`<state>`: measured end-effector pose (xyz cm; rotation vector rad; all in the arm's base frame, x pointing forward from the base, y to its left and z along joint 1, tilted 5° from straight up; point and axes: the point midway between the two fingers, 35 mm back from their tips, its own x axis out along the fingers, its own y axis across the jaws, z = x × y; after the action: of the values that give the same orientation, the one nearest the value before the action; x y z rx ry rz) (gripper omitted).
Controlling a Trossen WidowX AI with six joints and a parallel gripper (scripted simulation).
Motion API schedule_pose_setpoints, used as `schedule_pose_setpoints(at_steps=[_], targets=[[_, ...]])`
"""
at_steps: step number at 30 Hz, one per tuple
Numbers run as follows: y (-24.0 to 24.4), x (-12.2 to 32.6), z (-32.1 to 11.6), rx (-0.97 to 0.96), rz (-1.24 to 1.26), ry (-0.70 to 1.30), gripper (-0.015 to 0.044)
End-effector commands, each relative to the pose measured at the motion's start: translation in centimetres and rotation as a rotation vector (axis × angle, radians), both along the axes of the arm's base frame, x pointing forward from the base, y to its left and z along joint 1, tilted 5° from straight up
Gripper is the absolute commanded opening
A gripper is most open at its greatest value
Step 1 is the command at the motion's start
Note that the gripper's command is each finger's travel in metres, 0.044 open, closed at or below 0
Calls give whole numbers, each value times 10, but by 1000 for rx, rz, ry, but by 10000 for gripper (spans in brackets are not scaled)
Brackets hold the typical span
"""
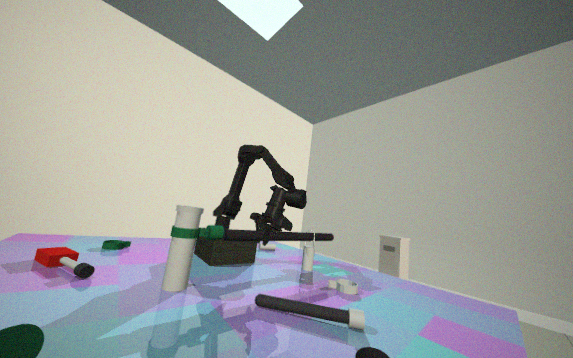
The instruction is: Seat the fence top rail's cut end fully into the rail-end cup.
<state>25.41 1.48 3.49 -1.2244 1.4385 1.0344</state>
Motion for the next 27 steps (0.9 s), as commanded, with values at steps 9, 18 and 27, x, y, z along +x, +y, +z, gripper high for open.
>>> schedule_pose_setpoints(at_steps=[9, 18, 27], targets=[[-6, 3, 7, -6, 2, -7, 0], [-15, 1, 5, -3, 3, -1, 0], [-24, -2, 2, 1, 4, 4, 0]])
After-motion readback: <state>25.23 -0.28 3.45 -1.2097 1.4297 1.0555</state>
